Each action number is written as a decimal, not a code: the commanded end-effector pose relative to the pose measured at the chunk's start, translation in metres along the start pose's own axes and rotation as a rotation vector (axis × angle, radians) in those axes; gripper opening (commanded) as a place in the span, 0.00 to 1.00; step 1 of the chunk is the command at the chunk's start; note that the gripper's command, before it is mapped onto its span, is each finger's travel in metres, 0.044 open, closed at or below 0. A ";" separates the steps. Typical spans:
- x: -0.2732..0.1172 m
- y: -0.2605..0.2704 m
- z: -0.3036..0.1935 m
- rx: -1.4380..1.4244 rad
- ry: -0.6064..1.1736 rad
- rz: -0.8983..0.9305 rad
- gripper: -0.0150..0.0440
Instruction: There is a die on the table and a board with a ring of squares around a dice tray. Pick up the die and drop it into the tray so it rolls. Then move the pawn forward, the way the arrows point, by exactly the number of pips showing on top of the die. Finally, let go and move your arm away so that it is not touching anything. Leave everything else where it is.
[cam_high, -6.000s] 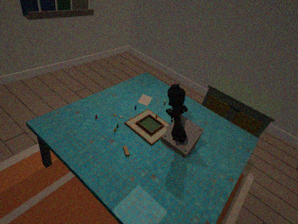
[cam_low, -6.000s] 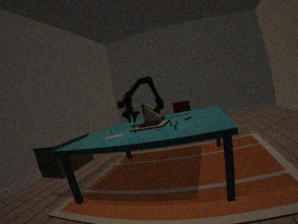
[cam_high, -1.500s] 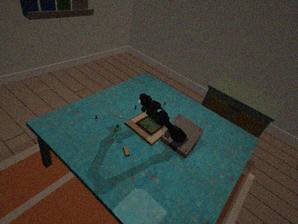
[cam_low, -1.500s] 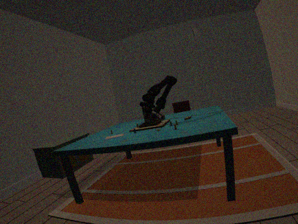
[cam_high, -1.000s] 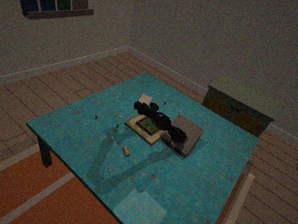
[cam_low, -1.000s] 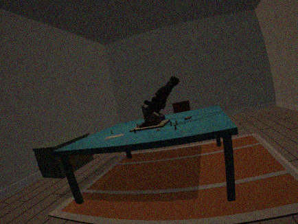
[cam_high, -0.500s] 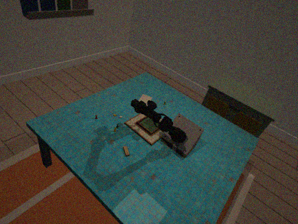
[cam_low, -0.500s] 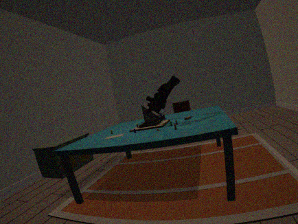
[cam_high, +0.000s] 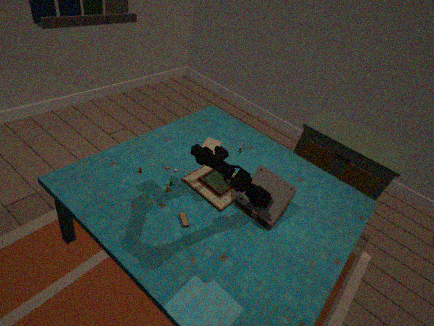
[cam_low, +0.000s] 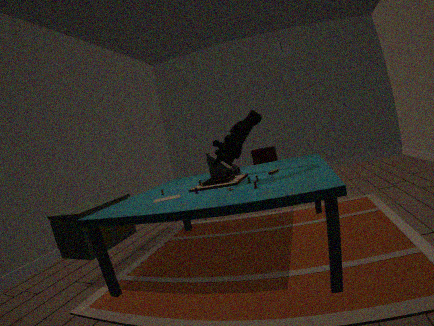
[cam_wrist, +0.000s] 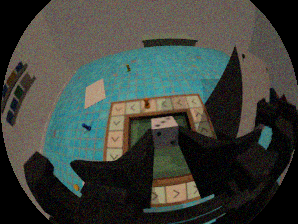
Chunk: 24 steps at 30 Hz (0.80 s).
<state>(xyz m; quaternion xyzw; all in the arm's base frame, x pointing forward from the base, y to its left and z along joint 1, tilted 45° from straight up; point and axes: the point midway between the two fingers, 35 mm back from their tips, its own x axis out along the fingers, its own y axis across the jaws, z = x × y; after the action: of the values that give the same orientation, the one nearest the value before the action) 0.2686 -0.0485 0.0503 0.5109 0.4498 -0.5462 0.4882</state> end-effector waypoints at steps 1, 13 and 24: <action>0.000 0.000 0.000 0.000 0.000 0.000 0.52; -0.019 -0.002 0.028 -0.009 0.059 -0.026 1.00; 0.018 0.000 0.016 0.003 0.843 0.003 1.00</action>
<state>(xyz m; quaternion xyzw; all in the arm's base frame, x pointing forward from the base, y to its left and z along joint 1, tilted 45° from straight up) 0.2609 -0.0654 0.0317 0.6605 0.6089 -0.3373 0.2813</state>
